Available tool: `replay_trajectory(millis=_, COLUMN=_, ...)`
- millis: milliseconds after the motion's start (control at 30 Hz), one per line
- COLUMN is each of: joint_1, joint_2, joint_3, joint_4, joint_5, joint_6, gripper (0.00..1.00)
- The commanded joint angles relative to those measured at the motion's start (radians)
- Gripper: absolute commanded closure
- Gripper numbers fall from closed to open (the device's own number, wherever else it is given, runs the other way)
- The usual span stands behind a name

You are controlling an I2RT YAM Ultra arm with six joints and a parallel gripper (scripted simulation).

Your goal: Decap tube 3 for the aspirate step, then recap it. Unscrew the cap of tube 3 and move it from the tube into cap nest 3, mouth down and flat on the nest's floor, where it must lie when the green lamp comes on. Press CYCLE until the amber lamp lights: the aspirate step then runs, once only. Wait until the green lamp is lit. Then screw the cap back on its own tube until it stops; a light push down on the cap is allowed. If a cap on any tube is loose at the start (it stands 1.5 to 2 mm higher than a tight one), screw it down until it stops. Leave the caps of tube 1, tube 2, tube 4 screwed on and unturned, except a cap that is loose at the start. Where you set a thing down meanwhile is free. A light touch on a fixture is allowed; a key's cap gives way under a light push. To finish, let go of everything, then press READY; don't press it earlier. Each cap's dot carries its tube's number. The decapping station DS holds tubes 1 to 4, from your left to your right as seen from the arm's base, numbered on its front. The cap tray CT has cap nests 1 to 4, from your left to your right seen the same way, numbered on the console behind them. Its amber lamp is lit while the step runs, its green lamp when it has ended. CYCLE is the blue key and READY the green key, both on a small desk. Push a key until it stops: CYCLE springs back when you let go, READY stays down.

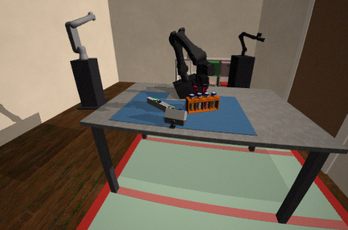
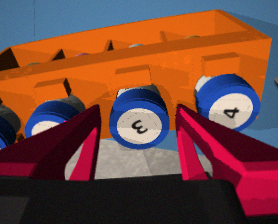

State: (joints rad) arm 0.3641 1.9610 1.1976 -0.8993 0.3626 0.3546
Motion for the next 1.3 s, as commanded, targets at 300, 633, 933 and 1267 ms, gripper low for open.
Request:
replay_trajectory(millis=300, joint_1=0.004, joint_2=-0.007, joint_3=0.005, joint_4=-0.003, joint_5=-0.001, joint_6=-0.400, gripper=0.51)
replay_trajectory(millis=633, joint_1=0.004, joint_2=-0.008, joint_3=0.004, joint_4=-0.003, joint_5=-0.001, joint_6=-0.746, gripper=0.51)
replay_trajectory(millis=933, joint_1=0.004, joint_2=-0.009, joint_3=0.004, joint_4=-0.003, joint_5=-0.001, joint_6=-0.746, gripper=1.00)
replay_trajectory(millis=1267, joint_1=0.004, joint_2=-0.009, joint_3=0.004, joint_4=-0.003, joint_5=-0.001, joint_6=-0.746, gripper=1.00)
